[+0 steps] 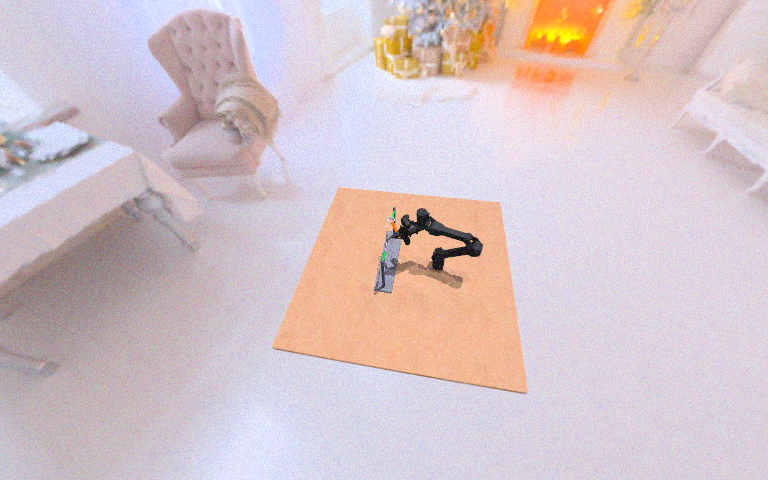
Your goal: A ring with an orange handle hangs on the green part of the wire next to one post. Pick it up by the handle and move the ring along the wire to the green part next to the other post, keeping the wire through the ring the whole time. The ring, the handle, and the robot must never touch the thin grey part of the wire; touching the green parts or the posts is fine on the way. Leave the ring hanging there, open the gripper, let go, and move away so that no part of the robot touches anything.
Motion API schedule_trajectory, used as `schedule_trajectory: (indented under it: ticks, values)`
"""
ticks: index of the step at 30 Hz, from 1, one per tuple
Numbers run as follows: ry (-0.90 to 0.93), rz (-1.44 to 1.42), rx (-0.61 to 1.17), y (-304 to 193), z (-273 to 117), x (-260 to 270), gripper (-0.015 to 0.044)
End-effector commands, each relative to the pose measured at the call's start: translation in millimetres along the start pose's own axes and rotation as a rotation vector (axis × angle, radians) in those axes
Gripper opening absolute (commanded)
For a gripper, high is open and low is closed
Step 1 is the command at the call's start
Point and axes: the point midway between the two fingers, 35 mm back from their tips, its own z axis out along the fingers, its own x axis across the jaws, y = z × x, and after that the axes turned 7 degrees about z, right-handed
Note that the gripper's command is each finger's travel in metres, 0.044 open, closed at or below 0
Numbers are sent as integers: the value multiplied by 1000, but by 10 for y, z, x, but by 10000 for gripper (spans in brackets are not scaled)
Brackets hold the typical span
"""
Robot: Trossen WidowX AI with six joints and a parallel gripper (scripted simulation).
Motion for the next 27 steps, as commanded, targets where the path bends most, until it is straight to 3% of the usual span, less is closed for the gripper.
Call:
schedule_trajectory:
  ticks: [1,27]
  values:
    - [-26,-35,-3,8,7,-2,-150]
    - [-279,-377,-64,67,-8,-169,-150]
